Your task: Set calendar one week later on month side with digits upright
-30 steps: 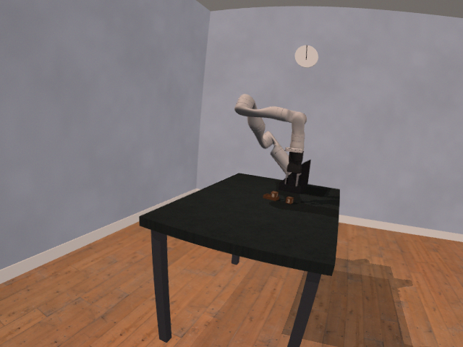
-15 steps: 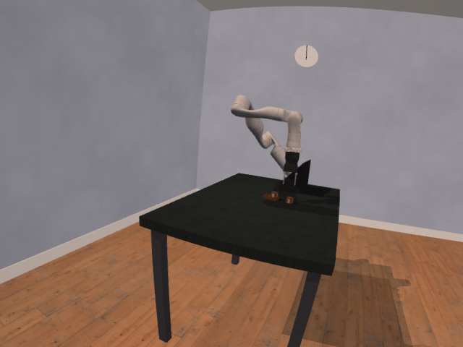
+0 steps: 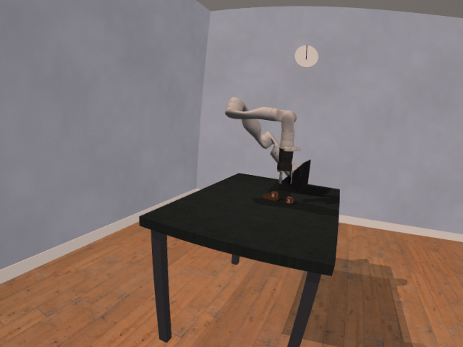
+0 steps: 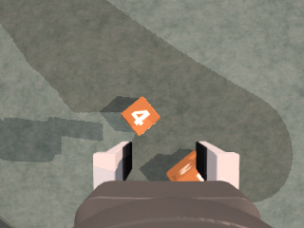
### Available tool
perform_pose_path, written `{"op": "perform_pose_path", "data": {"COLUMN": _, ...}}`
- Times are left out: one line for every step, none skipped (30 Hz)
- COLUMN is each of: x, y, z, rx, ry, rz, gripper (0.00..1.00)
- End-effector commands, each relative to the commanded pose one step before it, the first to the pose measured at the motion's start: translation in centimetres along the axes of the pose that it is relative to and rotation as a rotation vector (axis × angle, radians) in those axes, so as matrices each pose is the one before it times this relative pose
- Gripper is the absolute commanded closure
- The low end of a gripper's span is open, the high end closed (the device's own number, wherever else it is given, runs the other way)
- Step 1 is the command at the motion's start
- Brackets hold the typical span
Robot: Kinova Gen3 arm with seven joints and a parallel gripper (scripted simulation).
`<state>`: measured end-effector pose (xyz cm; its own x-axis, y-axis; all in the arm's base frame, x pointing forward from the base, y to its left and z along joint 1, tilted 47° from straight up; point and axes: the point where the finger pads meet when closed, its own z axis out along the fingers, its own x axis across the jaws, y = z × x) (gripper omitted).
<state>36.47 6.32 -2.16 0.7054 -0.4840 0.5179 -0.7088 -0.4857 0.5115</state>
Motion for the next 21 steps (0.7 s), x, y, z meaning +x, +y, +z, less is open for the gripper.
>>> {"op": "perform_pose_path", "data": {"x": 0.581, "y": 0.269, "z": 0.069, "rx": -0.00061, "ry": -0.00428, "rz": 0.00062, "gripper": 0.00}}
{"op": "perform_pose_path", "data": {"x": 0.127, "y": 0.176, "z": -0.003, "rx": 0.00021, "ry": 0.00015, "rz": -0.03588, "gripper": 0.00}}
{"op": "perform_pose_path", "data": {"x": 0.121, "y": 0.182, "z": -0.003, "rx": 0.00024, "ry": 0.00022, "rz": -0.03555, "gripper": 0.00}}
{"op": "perform_pose_path", "data": {"x": 0.114, "y": 0.187, "z": -0.003, "rx": 0.00027, "ry": 0.00028, "rz": -0.03512, "gripper": 0.00}}
{"op": "perform_pose_path", "data": {"x": 0.107, "y": 0.191, "z": -0.002, "rx": 0.00028, "ry": 0.00035, "rz": -0.03461, "gripper": 0.00}}
{"op": "perform_pose_path", "data": {"x": 0.099, "y": 0.195, "z": -0.002, "rx": 0.00030, "ry": 0.00041, "rz": -0.03402, "gripper": 0.00}}
{"op": "perform_pose_path", "data": {"x": 0.092, "y": 0.198, "z": -0.002, "rx": 0.00030, "ry": 0.00047, "rz": -0.03336, "gripper": 0.00}}
{"op": "perform_pose_path", "data": {"x": 0.084, "y": 0.199, "z": -0.002, "rx": 0.00030, "ry": 0.00052, "rz": -0.03261, "gripper": 0.00}}
{"op": "perform_pose_path", "data": {"x": 0.076, "y": 0.200, "z": -0.001, "rx": 0.00029, "ry": 0.00057, "rz": -0.03179, "gripper": 0.00}}
{"op": "perform_pose_path", "data": {"x": 0.069, "y": 0.199, "z": -0.001, "rx": 0.00028, "ry": 0.00062, "rz": -0.03091, "gripper": 0.00}}
{"op": "perform_pose_path", "data": {"x": 0.061, "y": 0.198, "z": -0.001, "rx": 0.00026, "ry": 0.00066, "rz": -0.02995, "gripper": 0.00}}
{"op": "perform_pose_path", "data": {"x": 0.054, "y": 0.195, "z": 0.000, "rx": 0.00024, "ry": 0.00069, "rz": -0.02894, "gripper": 0.00}}
{"op": "perform_pose_path", "data": {"x": 0.047, "y": 0.192, "z": 0.000, "rx": 0.00022, "ry": 0.00071, "rz": -0.02786, "gripper": 0.00}}
{"op": "perform_pose_path", "data": {"x": 0.040, "y": 0.188, "z": 0.000, "rx": 0.00020, "ry": 0.00073, "rz": -0.02673, "gripper": 0.00}}
{"op": "perform_pose_path", "data": {"x": 0.034, "y": 0.182, "z": 0.000, "rx": 0.00017, "ry": 0.00074, "rz": -0.02556, "gripper": 0.00}}
{"op": "perform_pose_path", "data": {"x": 0.028, "y": 0.176, "z": 0.000, "rx": 0.00015, "ry": 0.00074, "rz": -0.02434, "gripper": 0.00}}
{"op": "perform_pose_path", "data": {"x": 0.000, "y": 0.000, "z": 0.000, "rx": 0.00000, "ry": 0.00000, "rz": 0.00000, "gripper": 0.00}}
{"op": "perform_pose_path", "data": {"x": 0.000, "y": 0.000, "z": 0.000, "rx": 0.00000, "ry": 0.00000, "rz": 0.00000, "gripper": 0.00}}
{"op": "perform_pose_path", "data": {"x": 0.023, "y": 0.170, "z": 0.001, "rx": 0.00012, "ry": 0.00073, "rz": -0.02308, "gripper": 0.00}}
{"op": "perform_pose_path", "data": {"x": 0.018, "y": 0.162, "z": 0.001, "rx": 0.00010, "ry": 0.00072, "rz": -0.02178, "gripper": 0.00}}
{"op": "perform_pose_path", "data": {"x": 0.014, "y": 0.154, "z": 0.001, "rx": 0.00008, "ry": 0.00070, "rz": -0.02046, "gripper": 0.00}}
